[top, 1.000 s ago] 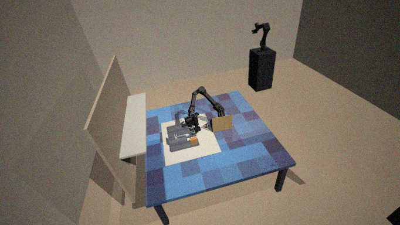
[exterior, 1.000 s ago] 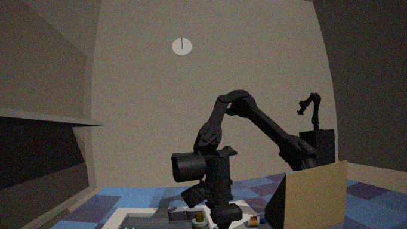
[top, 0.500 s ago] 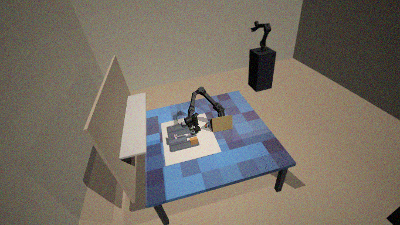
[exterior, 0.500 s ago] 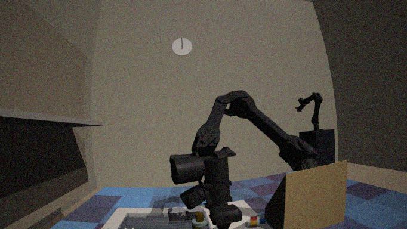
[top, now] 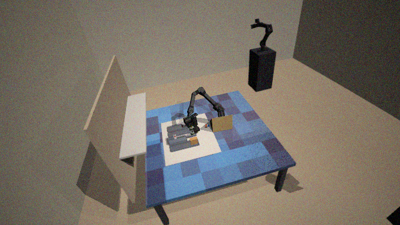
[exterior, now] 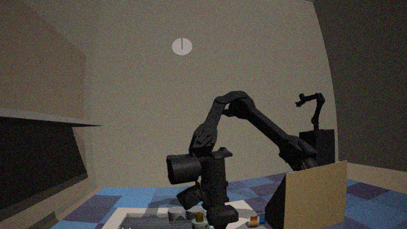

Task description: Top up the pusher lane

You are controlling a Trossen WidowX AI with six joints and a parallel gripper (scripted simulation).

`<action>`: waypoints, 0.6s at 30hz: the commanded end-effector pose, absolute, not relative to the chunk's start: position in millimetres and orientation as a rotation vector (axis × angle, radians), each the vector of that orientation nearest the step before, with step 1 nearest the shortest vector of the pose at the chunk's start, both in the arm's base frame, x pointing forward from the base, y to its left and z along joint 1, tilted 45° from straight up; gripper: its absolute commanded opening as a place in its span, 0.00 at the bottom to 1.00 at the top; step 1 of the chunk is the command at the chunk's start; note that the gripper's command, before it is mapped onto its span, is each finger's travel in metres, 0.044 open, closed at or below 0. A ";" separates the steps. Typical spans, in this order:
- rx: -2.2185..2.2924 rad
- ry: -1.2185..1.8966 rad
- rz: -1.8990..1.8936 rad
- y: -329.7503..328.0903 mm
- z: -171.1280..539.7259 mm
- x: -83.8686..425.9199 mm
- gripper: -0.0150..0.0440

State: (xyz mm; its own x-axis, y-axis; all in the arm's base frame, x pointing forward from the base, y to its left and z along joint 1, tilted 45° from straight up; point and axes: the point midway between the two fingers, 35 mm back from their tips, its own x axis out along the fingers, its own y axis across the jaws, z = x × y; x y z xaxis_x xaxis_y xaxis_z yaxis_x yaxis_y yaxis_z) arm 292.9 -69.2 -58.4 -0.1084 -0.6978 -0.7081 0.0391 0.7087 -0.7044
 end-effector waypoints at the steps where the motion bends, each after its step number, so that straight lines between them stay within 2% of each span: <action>1: -0.552 1.548 -0.684 -69.8 -57.2 302.4 0.25; 18: -0.552 1.547 -0.684 -70.9 -56.9 310.4 0.25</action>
